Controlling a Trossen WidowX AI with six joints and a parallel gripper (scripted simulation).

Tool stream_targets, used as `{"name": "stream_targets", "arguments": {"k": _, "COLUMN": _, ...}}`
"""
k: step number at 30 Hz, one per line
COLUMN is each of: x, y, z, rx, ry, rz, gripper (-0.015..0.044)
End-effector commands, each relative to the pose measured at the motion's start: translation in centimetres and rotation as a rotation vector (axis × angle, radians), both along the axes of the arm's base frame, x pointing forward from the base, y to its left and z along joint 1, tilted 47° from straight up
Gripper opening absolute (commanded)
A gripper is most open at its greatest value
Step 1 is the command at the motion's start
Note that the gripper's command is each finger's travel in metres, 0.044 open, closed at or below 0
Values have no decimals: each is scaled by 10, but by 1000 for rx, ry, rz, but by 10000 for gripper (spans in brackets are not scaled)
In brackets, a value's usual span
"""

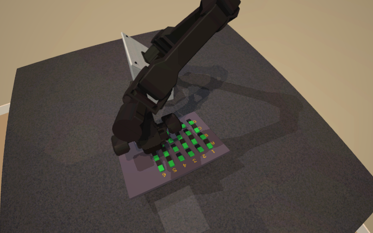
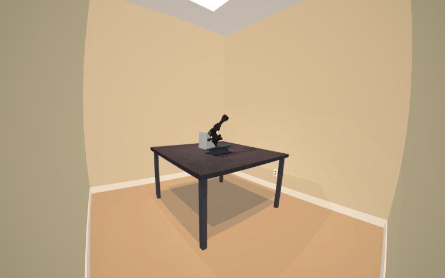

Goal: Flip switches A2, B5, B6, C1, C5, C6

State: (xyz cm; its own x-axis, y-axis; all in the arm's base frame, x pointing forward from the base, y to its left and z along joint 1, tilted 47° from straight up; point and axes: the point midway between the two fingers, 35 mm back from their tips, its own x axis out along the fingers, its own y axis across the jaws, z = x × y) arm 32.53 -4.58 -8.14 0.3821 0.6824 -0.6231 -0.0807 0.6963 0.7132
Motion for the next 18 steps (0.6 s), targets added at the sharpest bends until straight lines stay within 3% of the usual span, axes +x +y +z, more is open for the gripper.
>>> {"name": "stream_targets", "arguments": {"k": 1, "x": 0, "y": 1, "z": 0, "rx": 4, "ry": 1, "rz": -1, "gripper": 0}}
{"name": "stream_targets", "arguments": {"k": 14, "x": 1, "y": 3, "z": -1, "rx": 4, "ry": 1, "rz": -1, "gripper": 0}}
{"name": "stream_targets", "arguments": {"k": 18, "x": -9, "y": -22, "z": 17, "rx": -7, "ry": 12, "rz": 8, "gripper": 0}}
